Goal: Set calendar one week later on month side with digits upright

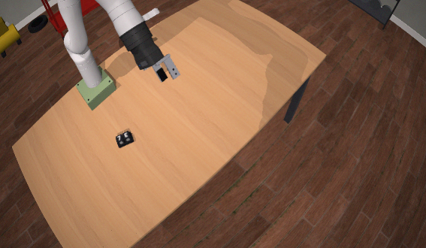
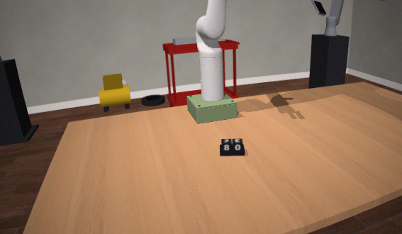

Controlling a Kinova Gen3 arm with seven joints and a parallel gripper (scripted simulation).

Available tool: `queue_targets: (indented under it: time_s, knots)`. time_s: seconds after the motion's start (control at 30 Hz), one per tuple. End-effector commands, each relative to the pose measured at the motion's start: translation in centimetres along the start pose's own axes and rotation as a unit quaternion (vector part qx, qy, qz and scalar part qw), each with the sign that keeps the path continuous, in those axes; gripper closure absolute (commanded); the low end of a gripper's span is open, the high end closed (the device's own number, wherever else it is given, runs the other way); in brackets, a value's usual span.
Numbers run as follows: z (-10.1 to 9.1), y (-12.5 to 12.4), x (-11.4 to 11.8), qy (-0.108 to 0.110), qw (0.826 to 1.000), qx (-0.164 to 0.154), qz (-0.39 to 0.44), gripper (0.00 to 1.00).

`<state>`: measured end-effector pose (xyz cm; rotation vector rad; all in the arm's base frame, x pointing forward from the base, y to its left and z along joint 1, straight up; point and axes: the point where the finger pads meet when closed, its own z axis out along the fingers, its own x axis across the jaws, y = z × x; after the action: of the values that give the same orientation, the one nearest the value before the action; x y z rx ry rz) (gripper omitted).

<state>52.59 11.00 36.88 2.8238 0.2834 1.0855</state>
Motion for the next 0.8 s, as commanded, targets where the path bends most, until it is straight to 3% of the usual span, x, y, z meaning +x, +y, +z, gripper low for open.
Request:
queue_targets:
  time_s: [0.0,0.07,0.1,0.13,0.17,0.3,0.33,0.37,0.4,0.5,0.53,0.63,0.7,0.73,0.77]
  knots:
    - [1.1,4.4,-1.5,-0.018,0.999,-0.017,0.039,0.0]
    - [1.1,4.4,-1.5,-0.018,0.999,-0.017,0.039,0.0]
    - [2.2,5.7,-3.8,-0.044,0.997,-0.017,0.06,0.0]
    - [2.2,5.7,-3.8,-0.044,0.997,-0.017,0.06,0.0]
    - [3.3,6.9,-6.2,-0.069,0.994,-0.016,0.08,0.0]
    - [3.3,6.9,-6.2,-0.069,0.994,-0.016,0.08,0.0]
    - [4.2,7.8,-8.6,-0.094,0.991,-0.016,0.098,0.0]
    - [4.2,7.8,-8.6,-0.094,0.991,-0.016,0.098,0.0]
    - [5.0,8.6,-10.9,-0.119,0.986,-0.015,0.116,0.0]
    - [5.0,8.6,-10.9,-0.119,0.986,-0.015,0.116,0.0]
    - [5.7,9.3,-13.1,-0.142,0.981,-0.015,0.131,0.0]
    - [5.7,9.3,-13.1,-0.142,0.981,-0.015,0.131,0.0]
    - [6.8,10.2,-17.5,-0.186,0.97,-0.014,0.159,0.0]
    - [6.8,10.2,-17.5,-0.186,0.97,-0.014,0.159,0.0]
    - [7.2,10.5,-19.5,-0.206,0.963,-0.014,0.171,0.0]
